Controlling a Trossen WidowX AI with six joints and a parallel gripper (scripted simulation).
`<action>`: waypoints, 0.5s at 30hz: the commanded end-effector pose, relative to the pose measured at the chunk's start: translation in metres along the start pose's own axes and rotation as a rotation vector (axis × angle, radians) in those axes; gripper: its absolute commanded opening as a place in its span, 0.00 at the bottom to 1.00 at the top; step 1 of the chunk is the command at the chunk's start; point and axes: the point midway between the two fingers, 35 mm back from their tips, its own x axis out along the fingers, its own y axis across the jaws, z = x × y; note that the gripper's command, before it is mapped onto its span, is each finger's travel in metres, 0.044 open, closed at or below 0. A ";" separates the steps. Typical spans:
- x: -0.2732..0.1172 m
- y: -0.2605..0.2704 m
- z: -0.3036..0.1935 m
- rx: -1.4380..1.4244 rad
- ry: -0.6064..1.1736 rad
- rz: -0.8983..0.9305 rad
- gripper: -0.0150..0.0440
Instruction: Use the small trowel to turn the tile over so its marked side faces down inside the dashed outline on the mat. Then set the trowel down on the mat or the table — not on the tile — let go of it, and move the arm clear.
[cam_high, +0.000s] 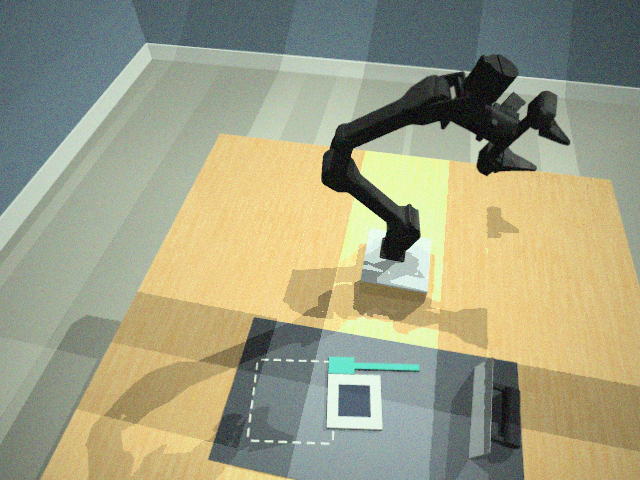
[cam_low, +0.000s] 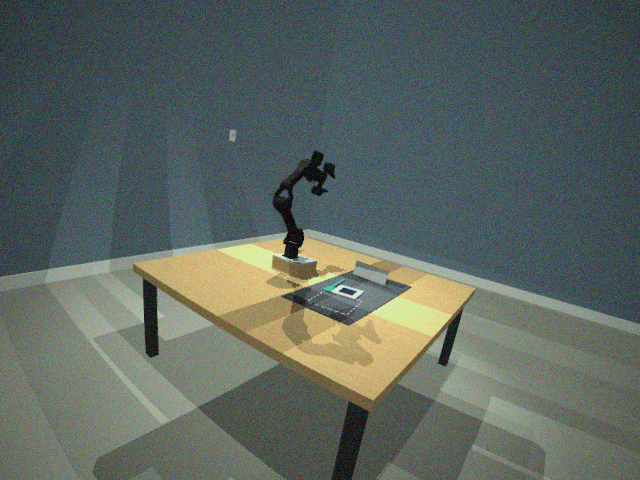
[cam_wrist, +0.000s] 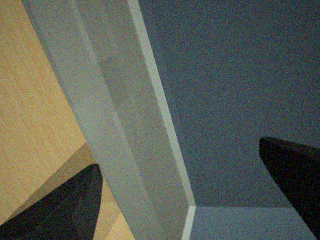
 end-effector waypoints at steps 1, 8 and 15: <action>0.001 0.000 0.000 -0.001 0.002 0.002 0.89; 0.043 0.005 -0.013 -0.072 0.091 0.120 0.58; 0.103 0.022 -0.045 -0.155 0.182 0.317 0.42</action>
